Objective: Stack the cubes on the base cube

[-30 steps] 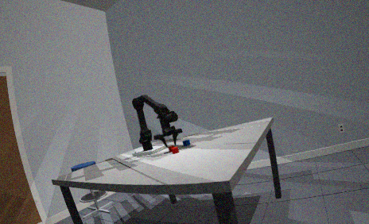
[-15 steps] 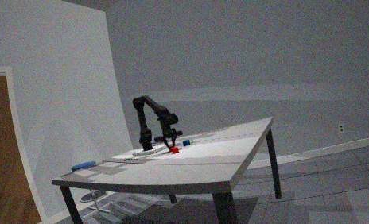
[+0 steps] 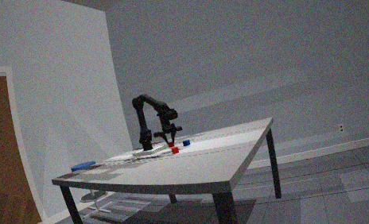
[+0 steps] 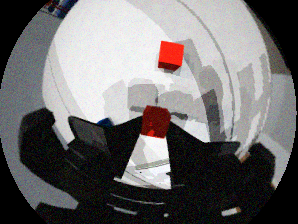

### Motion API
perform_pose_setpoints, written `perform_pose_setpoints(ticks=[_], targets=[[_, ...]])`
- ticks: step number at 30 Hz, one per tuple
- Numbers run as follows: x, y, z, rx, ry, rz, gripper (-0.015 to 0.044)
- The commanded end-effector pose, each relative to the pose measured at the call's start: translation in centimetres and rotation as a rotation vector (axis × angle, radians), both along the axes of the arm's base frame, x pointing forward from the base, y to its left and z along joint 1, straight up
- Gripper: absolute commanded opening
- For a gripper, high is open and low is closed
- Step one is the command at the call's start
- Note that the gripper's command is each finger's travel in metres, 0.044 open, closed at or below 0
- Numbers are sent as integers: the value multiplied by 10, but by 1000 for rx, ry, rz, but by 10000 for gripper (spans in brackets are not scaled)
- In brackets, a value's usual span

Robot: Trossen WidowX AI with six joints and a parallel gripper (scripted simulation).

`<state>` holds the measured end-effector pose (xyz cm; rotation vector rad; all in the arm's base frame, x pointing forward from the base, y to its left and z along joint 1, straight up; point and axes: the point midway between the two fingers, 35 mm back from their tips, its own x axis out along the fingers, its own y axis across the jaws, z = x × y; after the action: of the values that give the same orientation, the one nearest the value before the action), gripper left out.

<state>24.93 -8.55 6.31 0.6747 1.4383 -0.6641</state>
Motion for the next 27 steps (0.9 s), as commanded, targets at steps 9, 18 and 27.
perform_pose_setpoints(ticks=[9,18,27], targets=[[0,0,39,-4,1,-5,105],[-4,1,68,-4,1,-5,105],[-4,5,78,-4,1,-10,105]])
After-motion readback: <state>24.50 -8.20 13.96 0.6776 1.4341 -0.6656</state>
